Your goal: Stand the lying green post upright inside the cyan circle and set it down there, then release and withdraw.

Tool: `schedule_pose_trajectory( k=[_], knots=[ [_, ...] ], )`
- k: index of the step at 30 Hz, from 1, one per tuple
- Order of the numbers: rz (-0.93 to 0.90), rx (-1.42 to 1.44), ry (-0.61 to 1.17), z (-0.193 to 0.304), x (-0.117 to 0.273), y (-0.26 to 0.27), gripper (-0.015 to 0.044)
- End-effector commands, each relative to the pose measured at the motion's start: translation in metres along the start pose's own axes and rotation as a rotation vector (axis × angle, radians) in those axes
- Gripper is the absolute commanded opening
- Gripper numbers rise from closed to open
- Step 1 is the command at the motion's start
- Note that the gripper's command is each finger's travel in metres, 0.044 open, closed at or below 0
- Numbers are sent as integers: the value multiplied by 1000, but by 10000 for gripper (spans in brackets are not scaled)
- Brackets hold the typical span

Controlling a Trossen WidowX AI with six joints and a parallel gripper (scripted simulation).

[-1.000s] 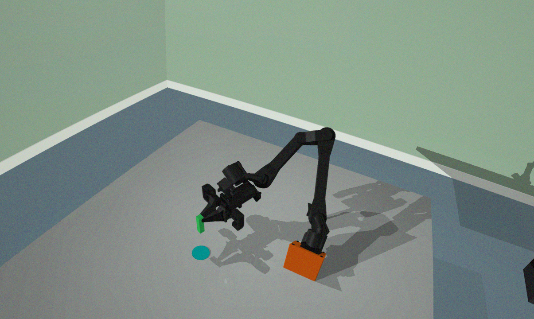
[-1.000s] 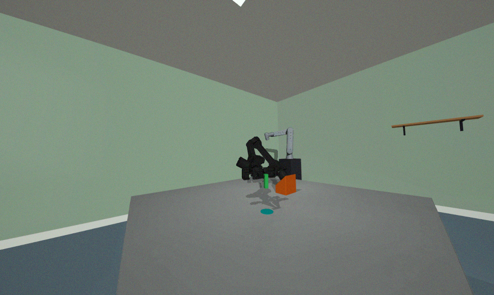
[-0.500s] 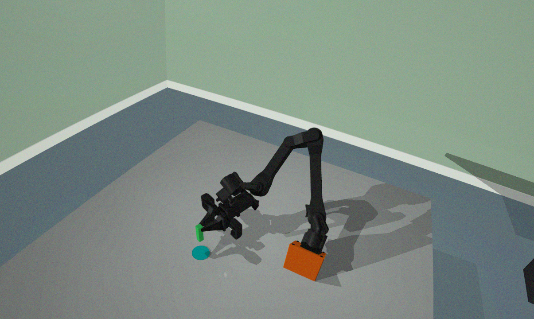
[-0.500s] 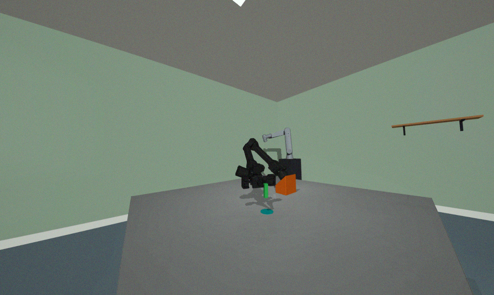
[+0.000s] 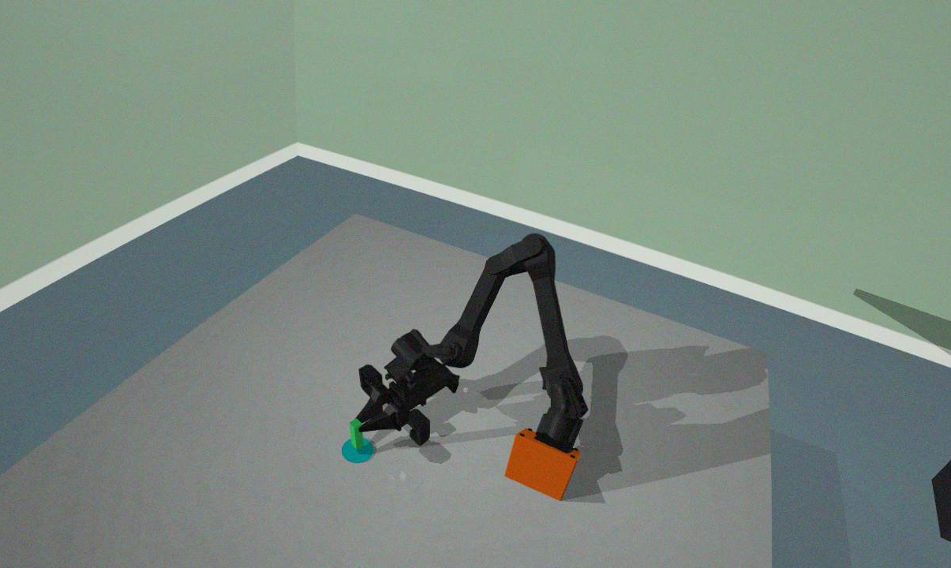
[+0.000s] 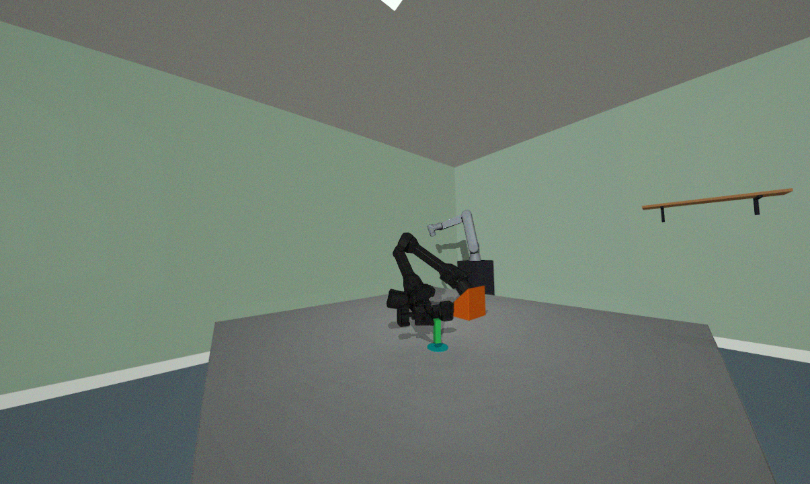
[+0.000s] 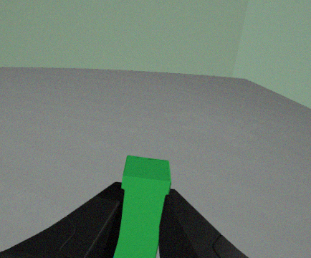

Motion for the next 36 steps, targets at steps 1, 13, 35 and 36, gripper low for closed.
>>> schedule_pose_trajectory(
  k=[1,13,35,36],
  knots=[
    [0,-3,0,11,-2,2,23],
    [0,-3,1,12,-2,2,49],
    [0,1,-1,-32,2,-11,400],
    [0,2,-3,-38,3,-12,400]
  ],
)
Point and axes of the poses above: the point midway between the two fingers, 35 mm back from their tips, its own x axis back along the fingers, its own y axis across the jaws, z = x × y, the point moved 6 cm from there along x, back along the fingers, and after that the axes turned 12 degrees about x, right-handed, at the moved point
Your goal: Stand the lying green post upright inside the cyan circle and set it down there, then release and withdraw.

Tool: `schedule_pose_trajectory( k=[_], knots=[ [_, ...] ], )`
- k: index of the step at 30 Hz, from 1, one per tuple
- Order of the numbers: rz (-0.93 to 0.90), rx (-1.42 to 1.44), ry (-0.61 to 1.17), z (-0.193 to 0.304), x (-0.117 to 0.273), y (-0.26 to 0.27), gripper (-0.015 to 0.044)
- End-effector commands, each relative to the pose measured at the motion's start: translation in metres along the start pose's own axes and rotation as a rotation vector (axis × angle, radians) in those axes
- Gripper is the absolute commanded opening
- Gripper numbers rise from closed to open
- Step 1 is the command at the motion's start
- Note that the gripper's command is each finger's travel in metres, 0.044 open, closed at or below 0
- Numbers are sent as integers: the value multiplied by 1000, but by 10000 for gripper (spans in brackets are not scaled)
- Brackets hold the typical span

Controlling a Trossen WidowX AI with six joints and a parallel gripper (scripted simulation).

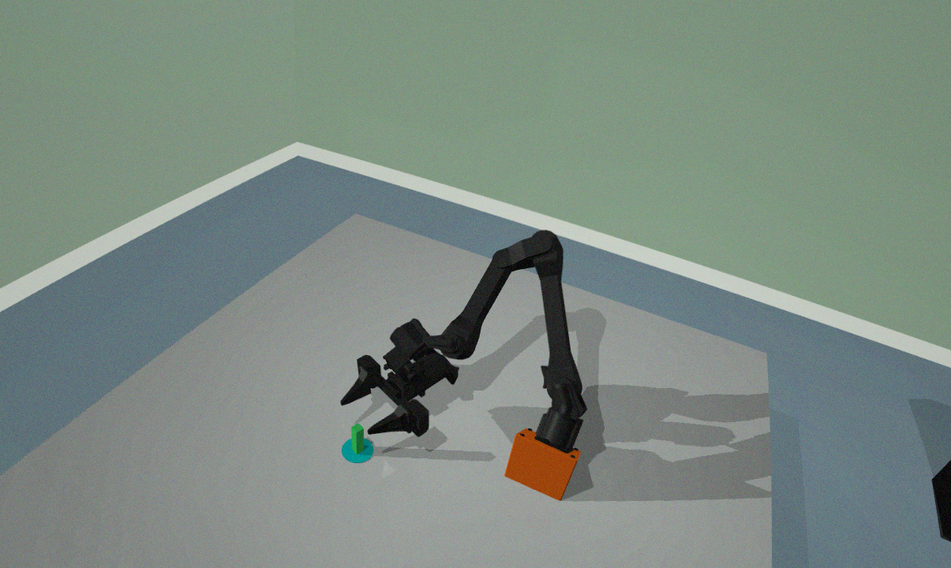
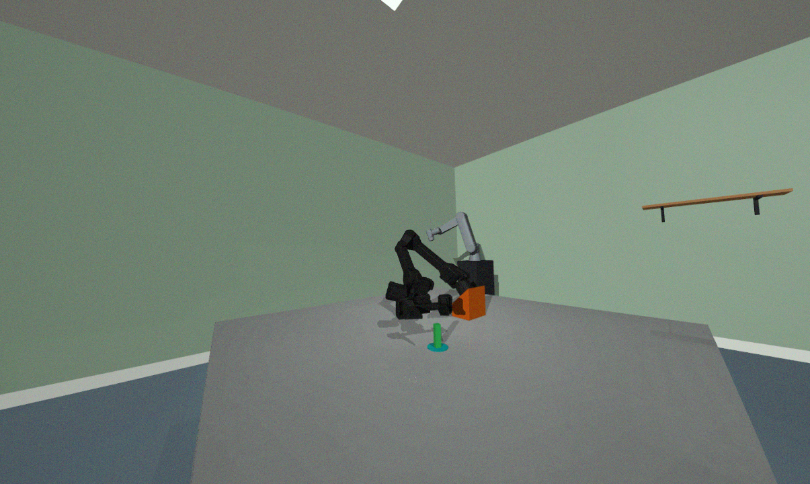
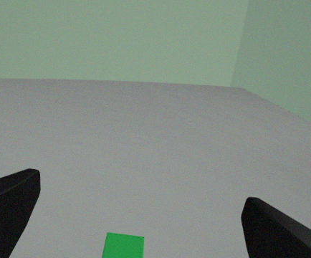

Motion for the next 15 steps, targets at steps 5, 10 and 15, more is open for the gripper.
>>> schedule_pose_trajectory(
  k=[5,10,15],
  knots=[
    [3,-3,-5,-49,7,-7,400],
    [-43,-51,53,-54,-3,-12,400],
    [-187,-181,282,-62,-33,-22,400]
  ],
)
Point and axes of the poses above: the point midway between the two fingers, 35 mm back from their tips, its own x axis back along the fingers, its own y axis across the jaws, z = x × y, the point moved 6 cm from there along x, back along the fingers, and after that the axes turned 12 degrees about x, right-handed, at the moved point
